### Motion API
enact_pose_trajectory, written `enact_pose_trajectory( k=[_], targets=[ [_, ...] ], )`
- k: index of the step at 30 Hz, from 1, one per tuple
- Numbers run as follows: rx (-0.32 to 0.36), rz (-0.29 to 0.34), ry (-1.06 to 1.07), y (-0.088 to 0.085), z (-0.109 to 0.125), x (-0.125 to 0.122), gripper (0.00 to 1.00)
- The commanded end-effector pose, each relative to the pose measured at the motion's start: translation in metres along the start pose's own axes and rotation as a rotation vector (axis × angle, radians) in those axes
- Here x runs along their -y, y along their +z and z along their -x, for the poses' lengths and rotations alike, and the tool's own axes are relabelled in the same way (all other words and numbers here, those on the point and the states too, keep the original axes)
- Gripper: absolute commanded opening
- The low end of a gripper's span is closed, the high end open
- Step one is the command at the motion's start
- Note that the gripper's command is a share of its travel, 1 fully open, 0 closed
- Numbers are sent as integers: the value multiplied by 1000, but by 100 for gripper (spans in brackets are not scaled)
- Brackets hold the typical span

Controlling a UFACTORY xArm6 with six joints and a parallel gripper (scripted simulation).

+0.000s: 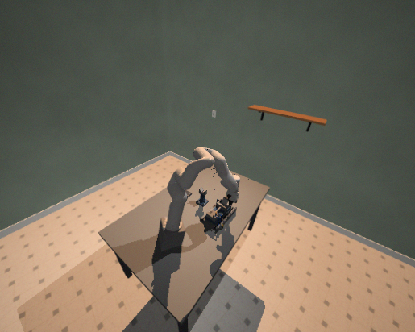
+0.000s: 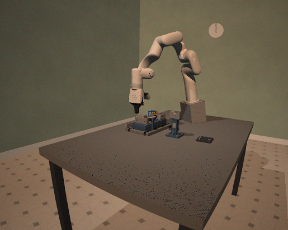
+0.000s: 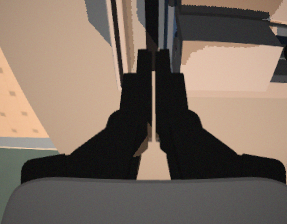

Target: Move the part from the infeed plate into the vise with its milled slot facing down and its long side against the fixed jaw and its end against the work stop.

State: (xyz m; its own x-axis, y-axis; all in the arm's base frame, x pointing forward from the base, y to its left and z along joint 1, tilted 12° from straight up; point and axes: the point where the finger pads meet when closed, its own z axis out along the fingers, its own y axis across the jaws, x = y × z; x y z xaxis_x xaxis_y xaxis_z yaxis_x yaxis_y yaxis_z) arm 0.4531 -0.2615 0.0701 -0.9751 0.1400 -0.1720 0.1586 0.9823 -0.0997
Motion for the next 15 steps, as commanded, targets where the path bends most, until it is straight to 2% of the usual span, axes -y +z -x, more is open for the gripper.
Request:
enact_pose_trajectory(
  k=[1, 15],
  targets=[
    [3, -1, 0, 0, 1, 1, 0],
    [3, -1, 0, 1, 1, 1, 0]
  ],
)
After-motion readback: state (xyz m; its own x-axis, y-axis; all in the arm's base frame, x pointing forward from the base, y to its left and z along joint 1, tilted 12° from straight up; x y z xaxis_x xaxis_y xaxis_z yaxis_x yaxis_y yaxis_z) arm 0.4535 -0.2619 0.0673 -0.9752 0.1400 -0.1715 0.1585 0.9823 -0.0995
